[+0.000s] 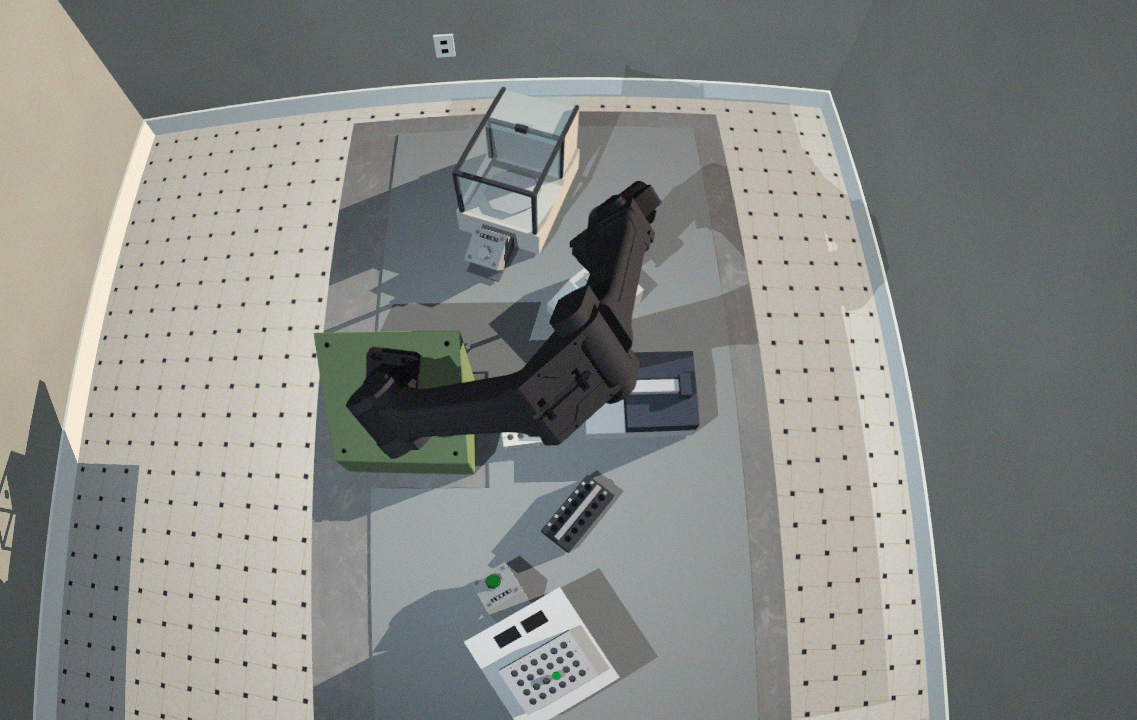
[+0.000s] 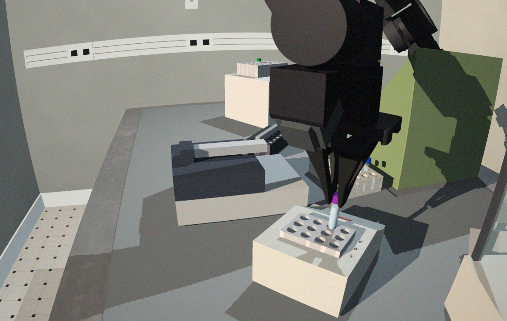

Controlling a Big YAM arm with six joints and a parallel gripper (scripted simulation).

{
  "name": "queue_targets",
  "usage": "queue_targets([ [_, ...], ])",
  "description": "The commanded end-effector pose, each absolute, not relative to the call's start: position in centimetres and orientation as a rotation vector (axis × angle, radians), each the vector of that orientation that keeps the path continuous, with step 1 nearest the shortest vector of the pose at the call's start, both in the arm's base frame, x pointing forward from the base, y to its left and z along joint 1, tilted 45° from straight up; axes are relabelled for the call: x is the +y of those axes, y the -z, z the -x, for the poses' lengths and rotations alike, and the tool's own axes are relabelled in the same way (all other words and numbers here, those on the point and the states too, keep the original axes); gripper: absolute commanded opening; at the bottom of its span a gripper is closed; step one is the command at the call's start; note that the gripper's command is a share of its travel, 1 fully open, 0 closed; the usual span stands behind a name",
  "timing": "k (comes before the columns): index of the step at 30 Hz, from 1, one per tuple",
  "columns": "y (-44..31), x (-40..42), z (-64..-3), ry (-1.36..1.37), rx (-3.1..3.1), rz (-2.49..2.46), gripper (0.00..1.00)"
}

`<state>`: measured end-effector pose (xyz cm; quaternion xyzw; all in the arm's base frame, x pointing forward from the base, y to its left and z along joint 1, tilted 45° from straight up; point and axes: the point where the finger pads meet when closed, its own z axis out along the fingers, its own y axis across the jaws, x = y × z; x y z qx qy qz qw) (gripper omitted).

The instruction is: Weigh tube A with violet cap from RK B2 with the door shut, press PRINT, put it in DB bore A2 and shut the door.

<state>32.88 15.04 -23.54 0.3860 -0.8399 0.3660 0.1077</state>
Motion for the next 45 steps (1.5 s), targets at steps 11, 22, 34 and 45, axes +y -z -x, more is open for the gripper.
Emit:
queue_targets([
  [11,23.5,15.8,-33.6,-1.073,-2.489,-1.141,0.09],
  [22,23.5,15.8,-33.6,-1.073,-2.489,-1.141,0.09],
  [34,23.5,15.8,-33.7,-1.073,-2.489,-1.141,0.09],
  [45,24.3,14.8,-33.7,-1.068,-2.472,-1.129,0.09],
])
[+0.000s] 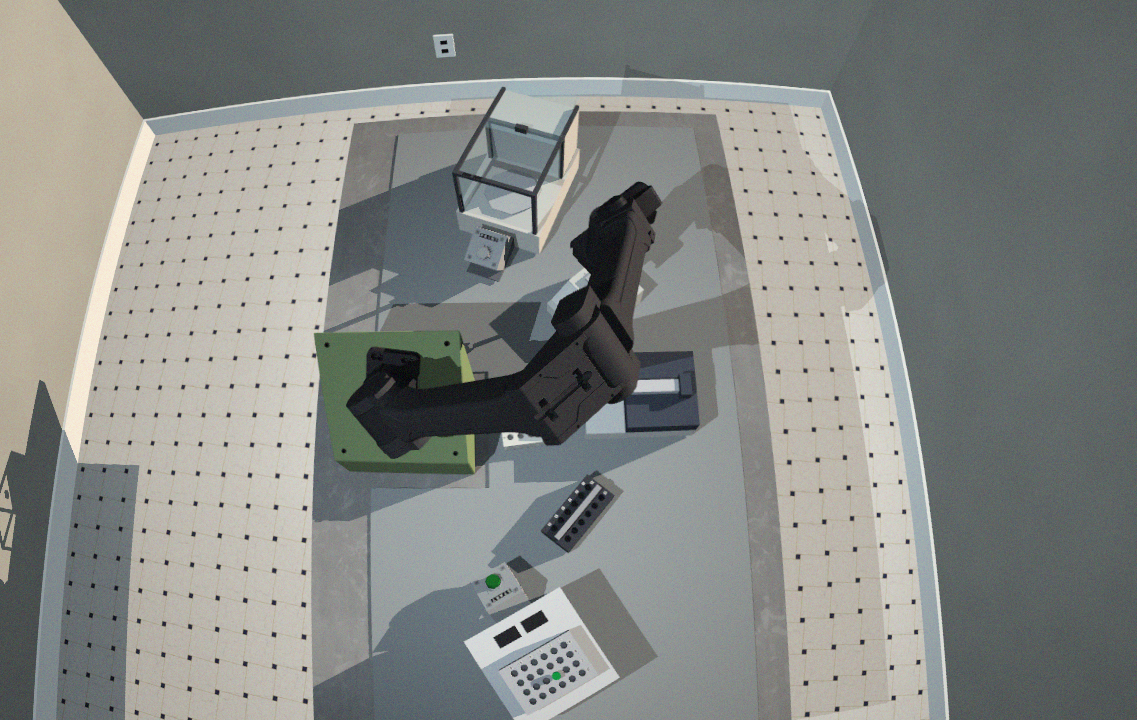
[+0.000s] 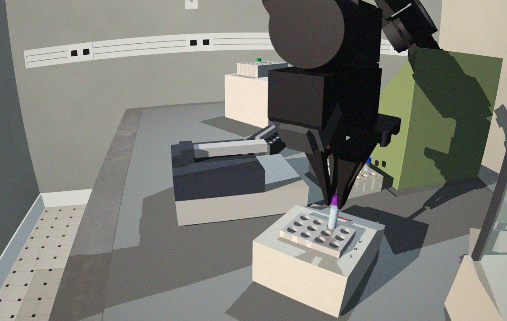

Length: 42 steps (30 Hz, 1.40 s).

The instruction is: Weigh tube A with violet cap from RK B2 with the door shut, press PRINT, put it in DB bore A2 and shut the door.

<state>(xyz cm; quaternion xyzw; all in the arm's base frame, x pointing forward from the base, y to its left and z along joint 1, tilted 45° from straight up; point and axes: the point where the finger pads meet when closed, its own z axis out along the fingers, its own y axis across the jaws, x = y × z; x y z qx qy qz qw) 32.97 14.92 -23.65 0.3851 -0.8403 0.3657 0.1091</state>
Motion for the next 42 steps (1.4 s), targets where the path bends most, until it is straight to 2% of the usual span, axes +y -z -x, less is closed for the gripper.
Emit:
queue_targets([
  [1,24.4,15.0,-33.7,-1.069,-2.476,-1.135,0.09],
  [42,25.6,12.9,-33.4,-1.071,-2.461,-1.129,0.09],
])
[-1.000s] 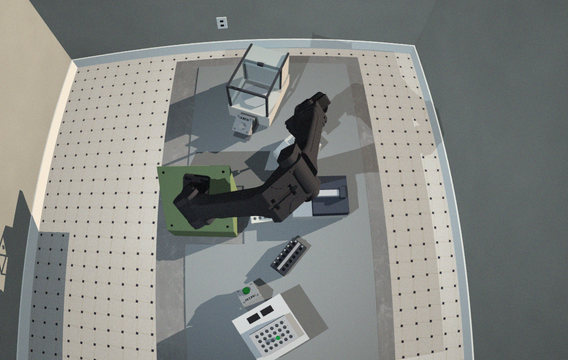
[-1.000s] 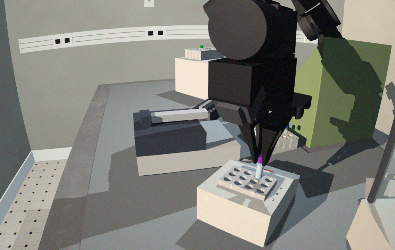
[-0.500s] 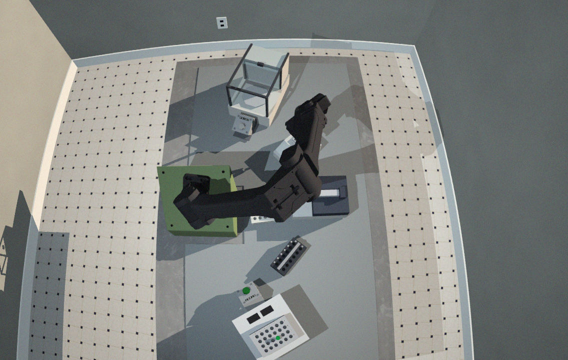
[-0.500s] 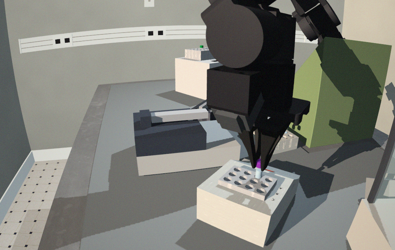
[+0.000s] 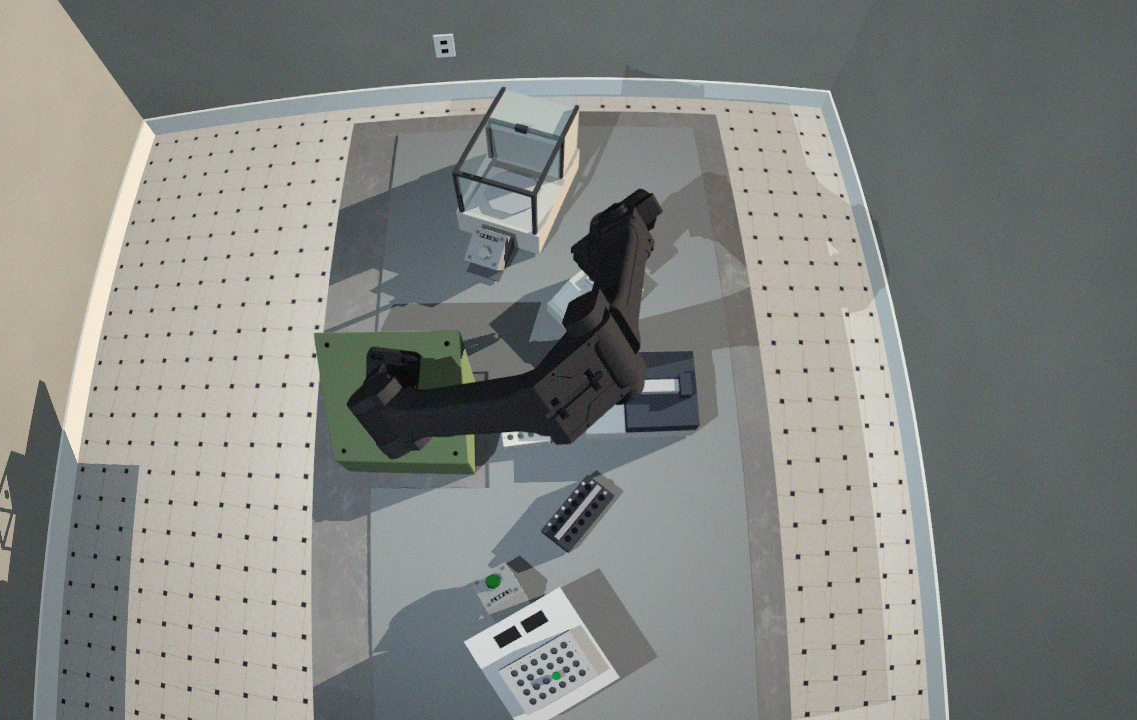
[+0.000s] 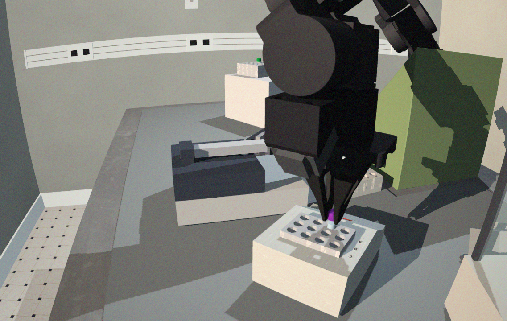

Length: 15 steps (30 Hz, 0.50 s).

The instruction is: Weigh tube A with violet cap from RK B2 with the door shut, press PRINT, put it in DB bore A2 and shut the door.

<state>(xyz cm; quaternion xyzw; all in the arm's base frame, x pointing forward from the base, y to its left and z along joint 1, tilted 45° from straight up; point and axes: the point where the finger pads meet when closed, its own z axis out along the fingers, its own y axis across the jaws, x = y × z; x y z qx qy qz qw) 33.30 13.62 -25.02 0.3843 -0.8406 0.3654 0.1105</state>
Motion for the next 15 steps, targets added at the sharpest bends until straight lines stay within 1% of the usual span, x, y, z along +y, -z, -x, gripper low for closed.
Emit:
queue_targets([
  [1,25.6,12.9,-33.4,-1.071,-2.461,-1.129,0.09],
  [5,25.7,13.1,-33.5,-1.072,-2.465,-1.134,0.09],
  [6,25.1,14.2,-34.1,-1.075,-2.487,-1.141,0.09],
  [15,25.1,14.2,-34.1,-1.075,-2.487,-1.141,0.09],
])
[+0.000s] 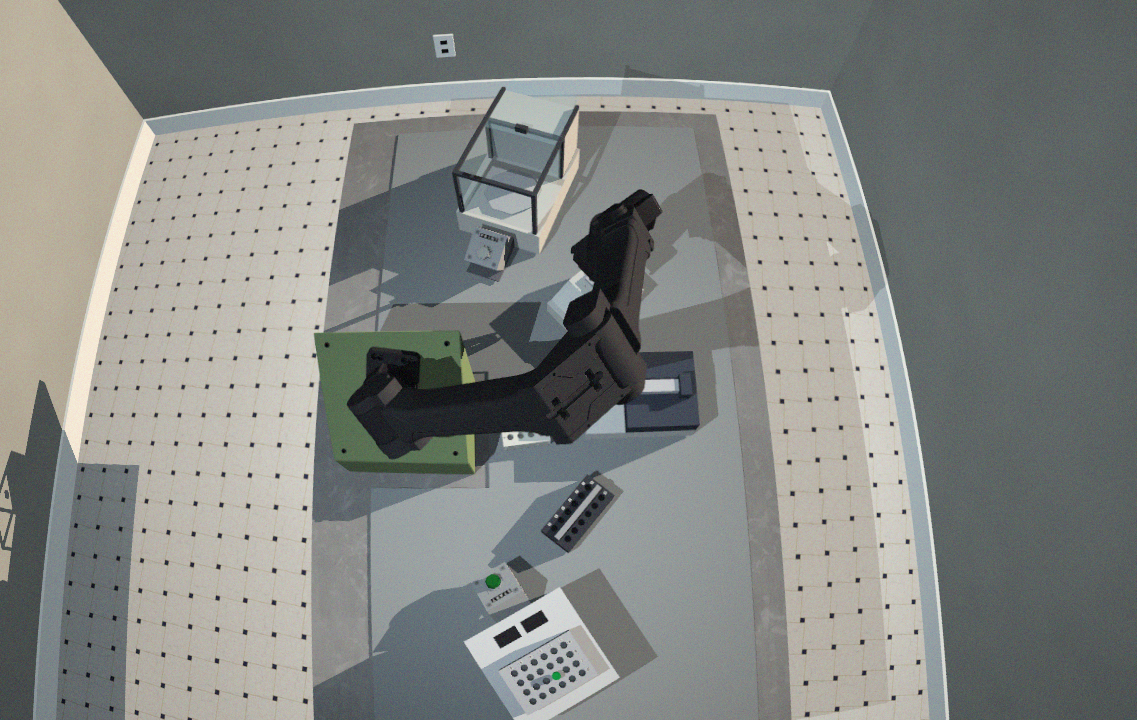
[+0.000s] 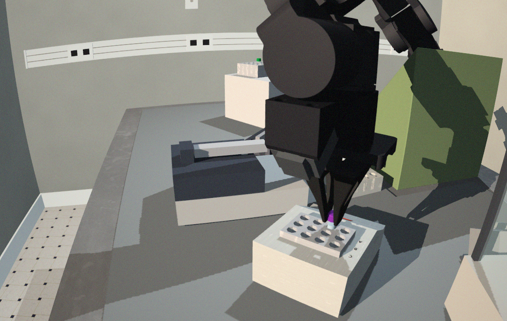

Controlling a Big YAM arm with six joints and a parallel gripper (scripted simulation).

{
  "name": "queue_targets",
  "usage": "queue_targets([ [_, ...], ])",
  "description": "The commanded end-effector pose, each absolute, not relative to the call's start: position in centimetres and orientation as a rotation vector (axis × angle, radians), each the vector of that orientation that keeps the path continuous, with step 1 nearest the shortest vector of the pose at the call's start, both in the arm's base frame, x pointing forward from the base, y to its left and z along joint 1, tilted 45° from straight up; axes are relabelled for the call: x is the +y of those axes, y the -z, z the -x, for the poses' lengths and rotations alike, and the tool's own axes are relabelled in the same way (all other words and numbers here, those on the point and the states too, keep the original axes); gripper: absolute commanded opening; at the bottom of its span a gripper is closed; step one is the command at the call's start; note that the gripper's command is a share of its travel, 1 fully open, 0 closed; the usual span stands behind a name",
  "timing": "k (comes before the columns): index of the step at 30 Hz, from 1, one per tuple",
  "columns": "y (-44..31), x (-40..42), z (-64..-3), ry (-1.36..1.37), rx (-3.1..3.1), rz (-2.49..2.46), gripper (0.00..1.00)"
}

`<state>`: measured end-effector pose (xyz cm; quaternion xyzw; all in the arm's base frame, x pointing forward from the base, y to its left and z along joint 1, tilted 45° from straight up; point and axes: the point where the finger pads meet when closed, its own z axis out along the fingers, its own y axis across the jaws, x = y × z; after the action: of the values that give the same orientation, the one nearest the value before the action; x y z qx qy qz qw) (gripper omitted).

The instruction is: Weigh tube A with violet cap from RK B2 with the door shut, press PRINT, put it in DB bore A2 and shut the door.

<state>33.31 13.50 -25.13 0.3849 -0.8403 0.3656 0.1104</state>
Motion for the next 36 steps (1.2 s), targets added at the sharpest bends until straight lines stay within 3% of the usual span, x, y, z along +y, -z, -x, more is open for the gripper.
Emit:
queue_targets([
  [1,25.07,14.21,-34.09,-1.075,-2.487,-1.141,0.09],
  [36,25.18,13.63,-33.93,-1.072,-2.474,-1.141,0.09],
])
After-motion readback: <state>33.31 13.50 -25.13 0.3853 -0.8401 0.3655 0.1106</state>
